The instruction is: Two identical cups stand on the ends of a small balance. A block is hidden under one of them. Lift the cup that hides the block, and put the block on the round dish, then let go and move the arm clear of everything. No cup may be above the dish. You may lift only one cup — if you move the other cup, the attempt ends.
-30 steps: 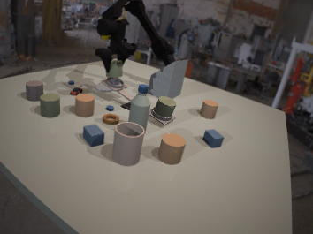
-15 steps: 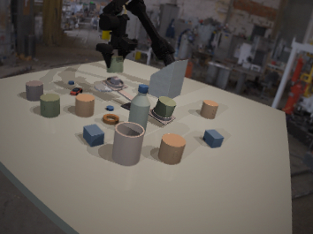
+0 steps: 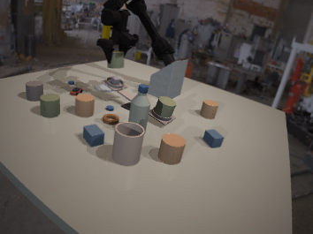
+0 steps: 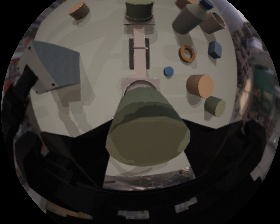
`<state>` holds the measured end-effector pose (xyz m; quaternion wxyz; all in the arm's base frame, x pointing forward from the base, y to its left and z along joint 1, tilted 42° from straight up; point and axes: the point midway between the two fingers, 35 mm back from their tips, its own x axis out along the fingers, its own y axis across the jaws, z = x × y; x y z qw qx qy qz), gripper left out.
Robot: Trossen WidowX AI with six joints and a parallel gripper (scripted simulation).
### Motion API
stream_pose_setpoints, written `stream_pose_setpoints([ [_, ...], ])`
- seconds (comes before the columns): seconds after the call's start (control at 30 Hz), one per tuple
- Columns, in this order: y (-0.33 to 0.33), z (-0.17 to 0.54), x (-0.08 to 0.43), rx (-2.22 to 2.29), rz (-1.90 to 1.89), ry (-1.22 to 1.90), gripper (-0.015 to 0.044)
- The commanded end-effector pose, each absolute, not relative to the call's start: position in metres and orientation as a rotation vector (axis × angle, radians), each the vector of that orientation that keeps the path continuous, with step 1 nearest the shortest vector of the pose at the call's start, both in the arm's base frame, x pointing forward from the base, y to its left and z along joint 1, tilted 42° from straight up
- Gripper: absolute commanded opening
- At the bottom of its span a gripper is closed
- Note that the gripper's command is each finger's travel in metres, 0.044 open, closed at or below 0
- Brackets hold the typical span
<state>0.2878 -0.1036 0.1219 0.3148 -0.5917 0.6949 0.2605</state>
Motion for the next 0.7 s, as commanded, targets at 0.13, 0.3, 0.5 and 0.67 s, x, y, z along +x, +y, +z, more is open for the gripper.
stream_pose_setpoints([
  [0.13,-0.1012,0.125,0.2873,-1.56,0.686,1.832,0.0],
  [0.3,-0.1012,0.125,0.2873,-1.56,0.686,1.832,0.0],
  [0.5,-0.1012,0.125,0.2873,-1.56,0.686,1.832,0.0],
  [0.67,-0.1012,0.125,0.2873,-1.56,0.686,1.832,0.0],
])
